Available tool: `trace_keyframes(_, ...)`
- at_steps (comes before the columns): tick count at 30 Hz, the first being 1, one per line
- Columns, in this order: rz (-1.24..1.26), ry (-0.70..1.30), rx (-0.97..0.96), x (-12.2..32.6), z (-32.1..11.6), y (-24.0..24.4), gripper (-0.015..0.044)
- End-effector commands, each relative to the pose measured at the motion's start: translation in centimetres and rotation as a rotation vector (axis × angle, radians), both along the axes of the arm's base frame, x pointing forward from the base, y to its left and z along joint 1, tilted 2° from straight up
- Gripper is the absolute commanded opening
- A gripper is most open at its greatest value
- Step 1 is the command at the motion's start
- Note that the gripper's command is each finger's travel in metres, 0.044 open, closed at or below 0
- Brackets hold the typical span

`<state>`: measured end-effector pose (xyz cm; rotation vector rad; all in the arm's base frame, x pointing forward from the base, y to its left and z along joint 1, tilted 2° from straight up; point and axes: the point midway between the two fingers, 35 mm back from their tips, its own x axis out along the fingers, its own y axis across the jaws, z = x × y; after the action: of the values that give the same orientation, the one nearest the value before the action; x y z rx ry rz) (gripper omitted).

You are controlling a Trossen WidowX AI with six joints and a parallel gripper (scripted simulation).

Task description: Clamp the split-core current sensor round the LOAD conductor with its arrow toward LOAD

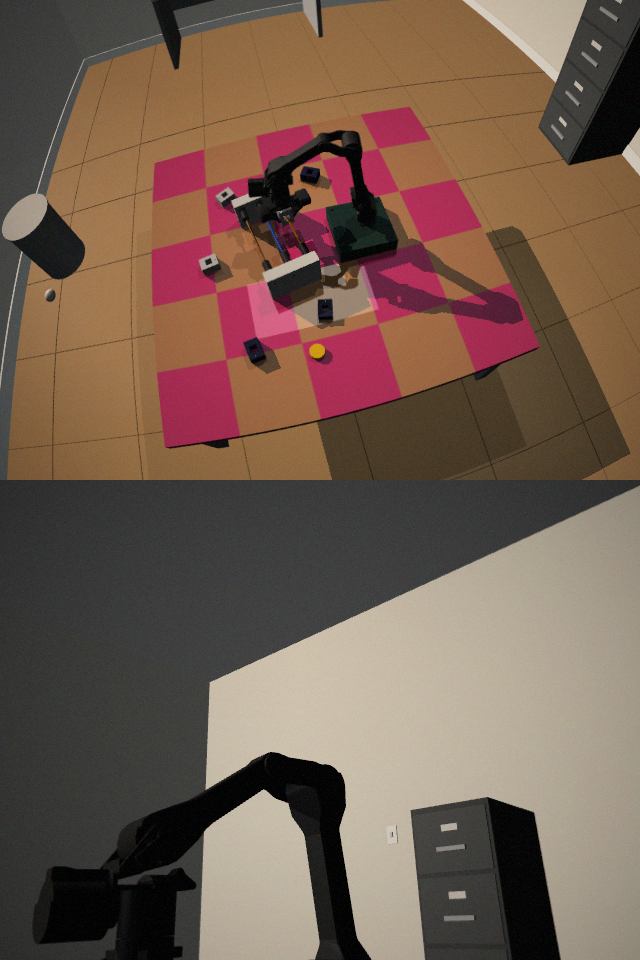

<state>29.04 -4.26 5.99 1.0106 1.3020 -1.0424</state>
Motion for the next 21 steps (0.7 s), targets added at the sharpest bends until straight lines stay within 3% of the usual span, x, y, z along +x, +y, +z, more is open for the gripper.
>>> trace_keyframes(1,0.002,0.001,0.000,-0.07,-0.12,-0.01,0.0000)
trace_keyframes(5,0.002,0.001,0.000,-0.04,-0.55,-0.02,0.0000)
trace_keyframes(15,0.000,0.000,0.000,-0.02,-0.10,-0.01,0.0262)
trace_keyframes(21,0.000,0.000,0.000,-0.02,-0.10,-0.01,0.0262)
